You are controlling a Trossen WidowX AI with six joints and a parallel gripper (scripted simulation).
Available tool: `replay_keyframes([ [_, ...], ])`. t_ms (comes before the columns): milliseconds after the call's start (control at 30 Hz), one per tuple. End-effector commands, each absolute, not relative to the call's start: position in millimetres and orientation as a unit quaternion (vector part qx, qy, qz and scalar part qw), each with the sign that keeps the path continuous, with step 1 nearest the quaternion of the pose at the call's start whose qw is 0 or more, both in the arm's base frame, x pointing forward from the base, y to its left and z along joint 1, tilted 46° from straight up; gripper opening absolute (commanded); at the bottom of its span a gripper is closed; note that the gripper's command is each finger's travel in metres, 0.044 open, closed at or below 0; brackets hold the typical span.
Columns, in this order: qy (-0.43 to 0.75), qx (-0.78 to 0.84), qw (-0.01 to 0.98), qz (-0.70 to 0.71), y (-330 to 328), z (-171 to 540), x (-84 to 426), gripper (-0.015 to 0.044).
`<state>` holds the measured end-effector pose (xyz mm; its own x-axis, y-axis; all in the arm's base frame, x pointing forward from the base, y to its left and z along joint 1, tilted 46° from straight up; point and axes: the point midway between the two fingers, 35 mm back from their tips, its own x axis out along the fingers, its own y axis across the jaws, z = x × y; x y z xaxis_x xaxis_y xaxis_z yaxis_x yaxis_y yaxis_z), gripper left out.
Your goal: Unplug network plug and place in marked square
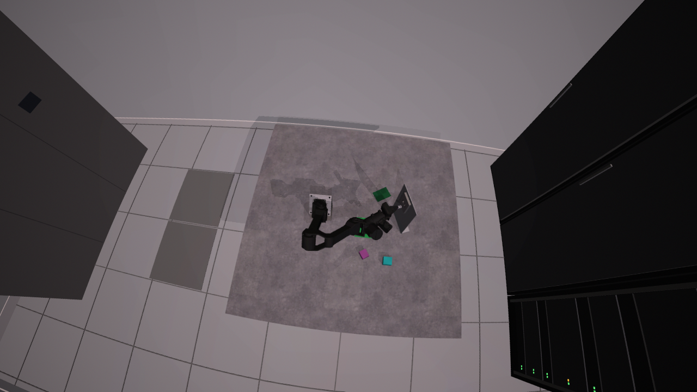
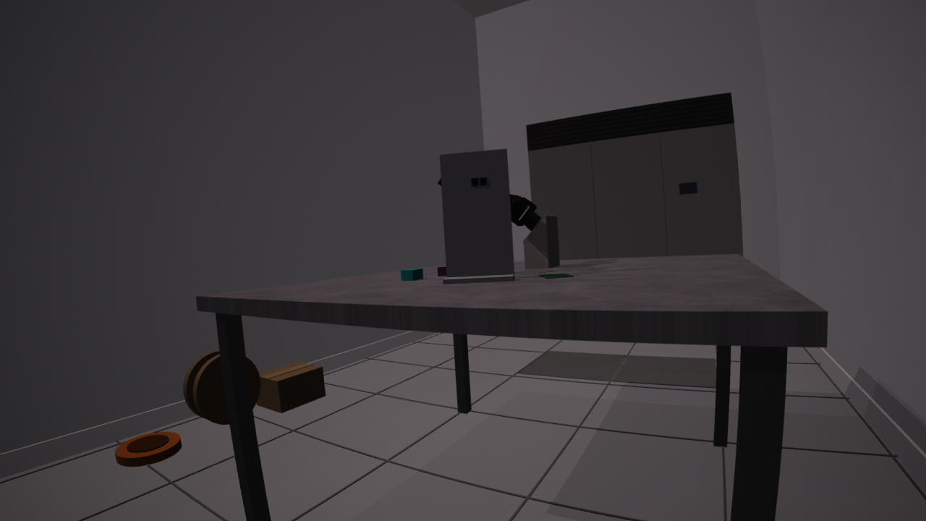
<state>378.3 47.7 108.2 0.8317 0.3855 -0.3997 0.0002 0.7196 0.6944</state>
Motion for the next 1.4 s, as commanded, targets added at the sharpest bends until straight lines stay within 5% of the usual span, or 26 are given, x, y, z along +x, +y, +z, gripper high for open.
replay_keyframes([
  [0, 0.268, 0.357, 0.888, 0.111, 48, 110, 375, 0.0],
  [1367, 0.268, 0.357, 0.888, 0.111, 44, 114, 356, 0.0],
])
